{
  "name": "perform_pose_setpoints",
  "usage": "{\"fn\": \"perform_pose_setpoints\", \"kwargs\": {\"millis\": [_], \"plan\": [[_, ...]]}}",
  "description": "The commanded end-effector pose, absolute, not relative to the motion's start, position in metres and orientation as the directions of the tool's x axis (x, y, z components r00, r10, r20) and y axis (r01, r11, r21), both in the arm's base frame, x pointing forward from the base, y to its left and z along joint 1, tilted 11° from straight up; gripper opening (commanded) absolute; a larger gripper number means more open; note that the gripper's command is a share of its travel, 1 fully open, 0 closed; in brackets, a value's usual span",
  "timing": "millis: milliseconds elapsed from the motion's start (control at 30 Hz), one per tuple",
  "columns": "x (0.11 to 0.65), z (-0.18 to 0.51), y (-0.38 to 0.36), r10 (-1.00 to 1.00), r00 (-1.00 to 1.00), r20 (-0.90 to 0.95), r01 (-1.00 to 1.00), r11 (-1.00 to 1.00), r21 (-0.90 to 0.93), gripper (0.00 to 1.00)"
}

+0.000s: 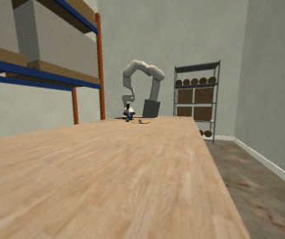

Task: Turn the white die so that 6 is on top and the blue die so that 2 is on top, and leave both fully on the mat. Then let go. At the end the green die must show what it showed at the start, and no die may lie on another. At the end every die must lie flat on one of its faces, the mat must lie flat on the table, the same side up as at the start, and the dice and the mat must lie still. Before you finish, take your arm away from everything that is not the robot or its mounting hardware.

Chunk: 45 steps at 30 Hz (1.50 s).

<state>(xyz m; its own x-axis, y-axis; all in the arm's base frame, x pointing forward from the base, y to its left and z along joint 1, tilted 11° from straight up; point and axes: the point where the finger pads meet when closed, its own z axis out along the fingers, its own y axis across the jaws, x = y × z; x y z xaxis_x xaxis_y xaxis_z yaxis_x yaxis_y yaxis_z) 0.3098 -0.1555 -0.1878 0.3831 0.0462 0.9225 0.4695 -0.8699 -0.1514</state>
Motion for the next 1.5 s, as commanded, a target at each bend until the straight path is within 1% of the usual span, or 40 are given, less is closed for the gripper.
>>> {"fn": "perform_pose_setpoints", "kwargs": {"millis": [0,1467], "plan": [[0.310,-0.188,-0.156,0.048,0.382,0.923,0.469,-0.870,-0.149,0.21],[0.311,-0.199,-0.154,0.048,0.382,0.923,0.469,-0.870,-0.149,0.21]]}}
